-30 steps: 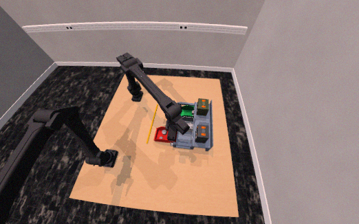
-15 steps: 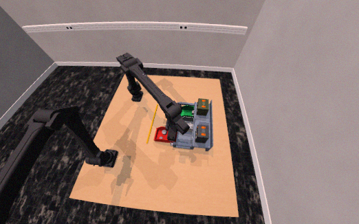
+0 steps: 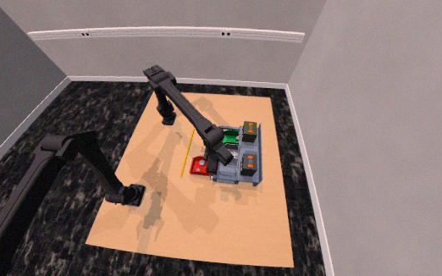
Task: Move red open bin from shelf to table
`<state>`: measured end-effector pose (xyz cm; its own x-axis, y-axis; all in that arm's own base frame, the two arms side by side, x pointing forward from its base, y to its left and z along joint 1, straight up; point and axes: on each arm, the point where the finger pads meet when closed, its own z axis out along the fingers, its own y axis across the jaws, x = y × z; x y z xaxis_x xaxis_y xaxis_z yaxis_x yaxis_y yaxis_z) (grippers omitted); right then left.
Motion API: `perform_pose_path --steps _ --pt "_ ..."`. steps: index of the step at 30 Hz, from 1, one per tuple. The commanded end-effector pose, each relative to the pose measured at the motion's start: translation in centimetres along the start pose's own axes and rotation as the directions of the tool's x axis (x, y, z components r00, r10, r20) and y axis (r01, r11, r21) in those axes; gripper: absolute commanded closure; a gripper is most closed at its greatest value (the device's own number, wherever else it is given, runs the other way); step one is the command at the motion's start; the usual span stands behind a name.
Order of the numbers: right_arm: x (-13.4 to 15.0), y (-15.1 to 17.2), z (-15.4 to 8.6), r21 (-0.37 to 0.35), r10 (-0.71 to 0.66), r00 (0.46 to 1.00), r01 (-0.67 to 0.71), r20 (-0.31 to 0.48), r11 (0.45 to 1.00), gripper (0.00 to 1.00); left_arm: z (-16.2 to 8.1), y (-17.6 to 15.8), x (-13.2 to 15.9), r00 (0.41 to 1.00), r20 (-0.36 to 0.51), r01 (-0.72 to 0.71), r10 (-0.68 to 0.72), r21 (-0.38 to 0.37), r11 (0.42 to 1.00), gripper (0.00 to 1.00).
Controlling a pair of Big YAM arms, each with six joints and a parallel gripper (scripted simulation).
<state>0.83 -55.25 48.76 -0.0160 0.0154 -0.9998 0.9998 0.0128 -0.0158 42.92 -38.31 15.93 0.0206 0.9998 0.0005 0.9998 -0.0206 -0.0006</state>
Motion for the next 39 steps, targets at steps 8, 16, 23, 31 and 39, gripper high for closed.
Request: perform_pose_path --steps 8,16,23,31,39 --pt "-1.27 -0.57 -0.79 0.007 0.016 1.000 -0.016 0.016 1.000 0.00 -2.43 2.04 -1.09 0.999 0.036 -0.002 0.004 -0.041 0.999 1.00" --pt "-1.27 -0.57 -0.79 0.007 0.016 1.000 -0.016 0.016 1.000 0.00 -2.46 2.06 -1.10 0.999 0.037 -0.002 0.004 -0.042 0.999 1.00" --pt "-1.27 -0.57 -0.79 0.007 0.016 1.000 -0.016 0.016 1.000 0.00 -2.15 2.59 -1.43 0.999 0.050 -0.001 0.004 -0.058 0.998 1.00" --pt "-1.27 -0.57 -0.79 0.007 0.016 1.000 -0.016 0.016 1.000 0.00 -2.34 2.39 -1.45 0.999 0.052 -0.003 0.006 -0.060 0.998 1.00" --pt "-1.27 -0.57 -0.79 0.007 0.016 1.000 -0.016 0.016 1.000 0.00 -2.57 2.34 -1.52 0.998 0.058 -0.004 0.008 -0.068 0.998 1.00"
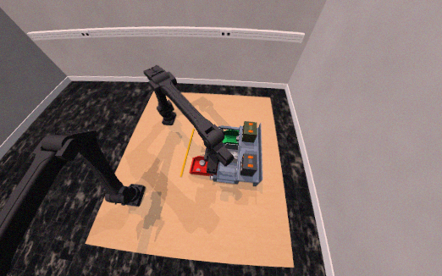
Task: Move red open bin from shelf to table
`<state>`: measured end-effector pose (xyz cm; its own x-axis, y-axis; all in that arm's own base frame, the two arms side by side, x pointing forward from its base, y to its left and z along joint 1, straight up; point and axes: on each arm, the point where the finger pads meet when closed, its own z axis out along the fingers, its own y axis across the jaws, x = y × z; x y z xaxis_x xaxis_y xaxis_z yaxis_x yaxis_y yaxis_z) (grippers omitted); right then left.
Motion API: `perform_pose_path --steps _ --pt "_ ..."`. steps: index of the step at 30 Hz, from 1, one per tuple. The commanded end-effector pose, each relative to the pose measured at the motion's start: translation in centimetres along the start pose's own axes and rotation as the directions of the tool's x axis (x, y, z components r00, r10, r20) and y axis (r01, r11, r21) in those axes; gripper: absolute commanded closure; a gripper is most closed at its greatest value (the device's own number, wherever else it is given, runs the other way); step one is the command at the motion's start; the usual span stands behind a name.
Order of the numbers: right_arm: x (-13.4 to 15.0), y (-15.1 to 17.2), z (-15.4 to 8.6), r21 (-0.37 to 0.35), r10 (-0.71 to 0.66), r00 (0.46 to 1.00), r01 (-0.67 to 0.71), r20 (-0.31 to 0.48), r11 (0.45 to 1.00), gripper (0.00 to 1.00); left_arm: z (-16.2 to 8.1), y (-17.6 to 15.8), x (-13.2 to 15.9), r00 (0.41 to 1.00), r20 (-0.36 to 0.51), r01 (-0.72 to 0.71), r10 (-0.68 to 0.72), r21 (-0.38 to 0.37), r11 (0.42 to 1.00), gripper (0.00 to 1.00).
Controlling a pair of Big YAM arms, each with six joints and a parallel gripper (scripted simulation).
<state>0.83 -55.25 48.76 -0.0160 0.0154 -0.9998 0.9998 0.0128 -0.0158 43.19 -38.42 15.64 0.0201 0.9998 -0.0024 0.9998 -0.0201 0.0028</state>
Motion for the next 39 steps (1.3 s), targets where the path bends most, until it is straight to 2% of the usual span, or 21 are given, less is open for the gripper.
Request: perform_pose_path --steps 1,16,28,39 --pt "-1.3 -0.6 -0.8 0.007 0.016 1.000 -0.016 0.016 1.000 0.00 -2.9 2.1 -1.4 0.998 0.056 -0.005 0.009 -0.064 0.998 1.00" --pt "-1.3 -0.6 -0.8 0.007 0.016 1.000 -0.016 0.016 1.000 0.00 -3.1 1.7 -1.3 0.998 0.057 -0.007 0.011 -0.066 0.998 1.00" --pt "-1.3 -0.6 -0.8 0.007 0.016 1.000 -0.016 0.016 1.000 0.00 -1.0 0.2 -0.2 1.000 0.022 -0.011 0.011 -0.024 1.000 1.00" --pt "-1.3 -0.6 -0.8 0.007 0.016 1.000 -0.016 0.016 1.000 0.00 -1.1 0.0 -0.1 1.000 0.021 -0.012 0.013 -0.023 1.000 1.00"
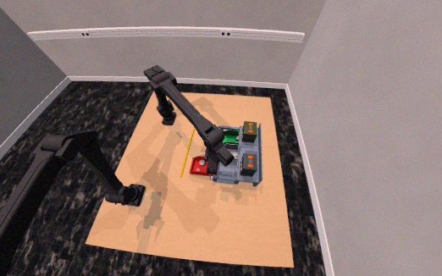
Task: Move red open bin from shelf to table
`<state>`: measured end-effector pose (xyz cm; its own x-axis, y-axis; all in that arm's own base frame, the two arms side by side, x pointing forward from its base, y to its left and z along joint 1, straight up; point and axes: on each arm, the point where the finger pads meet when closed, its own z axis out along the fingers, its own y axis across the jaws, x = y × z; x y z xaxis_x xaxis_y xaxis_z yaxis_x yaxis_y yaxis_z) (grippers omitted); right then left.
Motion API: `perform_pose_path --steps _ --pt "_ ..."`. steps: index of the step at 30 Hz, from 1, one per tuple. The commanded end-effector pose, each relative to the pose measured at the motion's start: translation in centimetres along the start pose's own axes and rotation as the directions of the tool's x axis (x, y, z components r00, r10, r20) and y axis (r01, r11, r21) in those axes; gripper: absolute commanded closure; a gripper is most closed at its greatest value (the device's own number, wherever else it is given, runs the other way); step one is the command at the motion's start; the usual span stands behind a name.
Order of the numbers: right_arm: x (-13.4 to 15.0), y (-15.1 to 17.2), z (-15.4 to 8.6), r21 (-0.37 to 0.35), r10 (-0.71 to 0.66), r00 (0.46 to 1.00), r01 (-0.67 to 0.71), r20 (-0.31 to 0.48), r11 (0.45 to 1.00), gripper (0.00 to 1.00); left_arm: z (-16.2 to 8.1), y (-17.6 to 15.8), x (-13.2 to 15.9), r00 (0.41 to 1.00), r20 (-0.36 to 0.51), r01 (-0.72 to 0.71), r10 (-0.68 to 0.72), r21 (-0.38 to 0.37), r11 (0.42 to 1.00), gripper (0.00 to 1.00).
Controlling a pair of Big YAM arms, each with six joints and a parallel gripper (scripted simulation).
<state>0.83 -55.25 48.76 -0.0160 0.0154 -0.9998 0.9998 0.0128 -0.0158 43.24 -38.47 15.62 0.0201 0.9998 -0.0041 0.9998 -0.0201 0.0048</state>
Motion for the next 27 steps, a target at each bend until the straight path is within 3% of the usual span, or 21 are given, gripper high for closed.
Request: perform_pose_path --steps 1,6,7,27 --pt "-1.3 -0.6 -0.8 0.007 0.016 1.000 -0.016 0.016 1.000 0.00 -1.1 -0.1 -0.1 1.000 0.019 -0.012 0.013 -0.021 1.000 1.00" --pt "-1.3 -0.6 -0.8 0.007 0.016 1.000 -0.016 0.016 1.000 0.00 -1.1 -0.1 0.0 1.000 0.019 -0.013 0.013 -0.021 1.000 1.00" --pt "-1.3 -0.6 -0.8 0.007 0.016 1.000 -0.016 0.016 1.000 0.00 -4.5 1.0 -1.7 0.998 0.064 -0.012 0.017 -0.072 0.997 0.57" --pt "-1.3 -0.6 -0.8 0.007 0.016 1.000 -0.016 0.016 1.000 0.00 -4.6 1.1 -1.4 0.998 0.064 -0.007 0.012 -0.073 0.997 0.57"
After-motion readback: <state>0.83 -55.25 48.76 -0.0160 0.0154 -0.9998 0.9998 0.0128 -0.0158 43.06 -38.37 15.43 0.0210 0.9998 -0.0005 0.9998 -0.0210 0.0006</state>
